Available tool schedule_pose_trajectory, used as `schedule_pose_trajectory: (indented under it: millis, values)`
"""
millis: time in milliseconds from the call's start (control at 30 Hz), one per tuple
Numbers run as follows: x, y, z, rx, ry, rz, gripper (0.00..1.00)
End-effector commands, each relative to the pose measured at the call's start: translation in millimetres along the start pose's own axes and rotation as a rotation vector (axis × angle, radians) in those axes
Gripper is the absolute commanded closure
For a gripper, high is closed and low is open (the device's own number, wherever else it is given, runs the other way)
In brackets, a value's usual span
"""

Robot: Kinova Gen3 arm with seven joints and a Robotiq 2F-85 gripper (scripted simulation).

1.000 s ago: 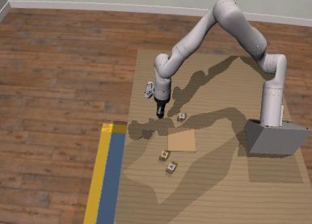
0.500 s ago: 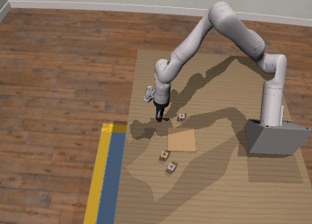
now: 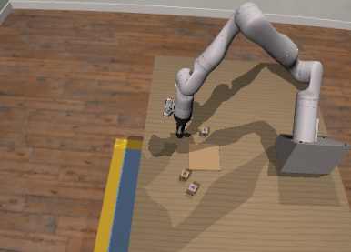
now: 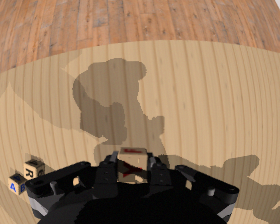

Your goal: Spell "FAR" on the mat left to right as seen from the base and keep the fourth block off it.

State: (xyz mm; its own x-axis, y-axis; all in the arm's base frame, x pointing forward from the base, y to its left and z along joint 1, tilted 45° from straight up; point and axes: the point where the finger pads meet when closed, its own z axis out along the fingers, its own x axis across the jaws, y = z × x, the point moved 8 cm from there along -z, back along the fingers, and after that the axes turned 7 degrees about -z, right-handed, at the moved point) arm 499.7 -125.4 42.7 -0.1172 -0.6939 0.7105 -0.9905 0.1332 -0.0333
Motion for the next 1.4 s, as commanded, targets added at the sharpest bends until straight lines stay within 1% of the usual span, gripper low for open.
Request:
schedule_pose_trajectory:
  millis: [0,167,367,433,667,933,1000,1033,1367]
  values:
    - [0,1,-0.7,0.027,0.009,-0.003,0.74]
    - [-1,6,-0.7,0.079,0.016,-0.003,0.74]
    - [-1,13,0.5,0.167,0.027,-0.003,0.74]
    - [-1,13,0.5,0.167,0.027,-0.003,0.74]
    - [-2,23,2.8,0.297,0.044,-0.003,0.74]
    - [-4,36,8.4,0.463,0.065,-0.004,0.74]
    - [-4,36,8.4,0.463,0.065,-0.004,0.74]
    - [-6,38,10.0,0.482,0.064,-0.007,0.74]
    - [-6,53,18.1,0.688,0.092,-0.009,0.74]
